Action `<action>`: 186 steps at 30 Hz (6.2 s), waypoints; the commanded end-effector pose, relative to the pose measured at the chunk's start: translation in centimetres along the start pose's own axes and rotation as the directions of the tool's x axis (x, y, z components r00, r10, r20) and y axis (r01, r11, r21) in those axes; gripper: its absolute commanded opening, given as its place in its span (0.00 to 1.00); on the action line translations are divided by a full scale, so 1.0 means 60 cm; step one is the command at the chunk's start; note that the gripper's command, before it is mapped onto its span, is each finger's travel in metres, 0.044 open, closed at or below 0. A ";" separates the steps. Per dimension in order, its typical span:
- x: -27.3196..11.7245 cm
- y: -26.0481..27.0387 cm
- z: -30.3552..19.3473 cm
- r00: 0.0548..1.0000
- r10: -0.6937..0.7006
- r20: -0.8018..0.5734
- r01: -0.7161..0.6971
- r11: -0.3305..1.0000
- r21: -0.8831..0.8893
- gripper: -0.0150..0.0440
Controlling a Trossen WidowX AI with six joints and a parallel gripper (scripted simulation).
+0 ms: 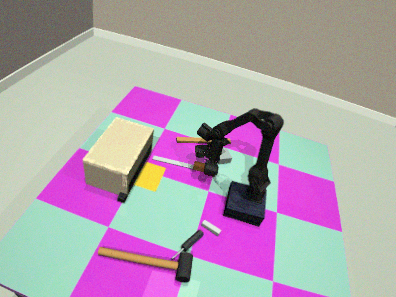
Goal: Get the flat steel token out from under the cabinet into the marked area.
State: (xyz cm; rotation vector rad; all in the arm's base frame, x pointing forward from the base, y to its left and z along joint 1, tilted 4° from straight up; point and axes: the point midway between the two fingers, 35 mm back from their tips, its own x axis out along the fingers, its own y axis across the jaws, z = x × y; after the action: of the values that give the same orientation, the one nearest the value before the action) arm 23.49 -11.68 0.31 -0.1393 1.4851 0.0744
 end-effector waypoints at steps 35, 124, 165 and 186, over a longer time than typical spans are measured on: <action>-0.001 0.002 0.074 1.000 0.000 0.003 0.000 0.999 -0.048 0.25; -0.005 0.012 0.245 1.000 0.001 0.011 -0.001 0.999 -0.051 0.25; -0.006 0.020 0.306 1.000 0.002 0.014 -0.001 0.999 -0.051 0.25; -0.005 0.063 0.304 1.000 0.004 0.014 -0.003 0.999 -0.051 0.25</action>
State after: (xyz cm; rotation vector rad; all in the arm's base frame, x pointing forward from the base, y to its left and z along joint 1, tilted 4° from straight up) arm 41.06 -6.19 2.03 -0.1823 1.4708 0.1068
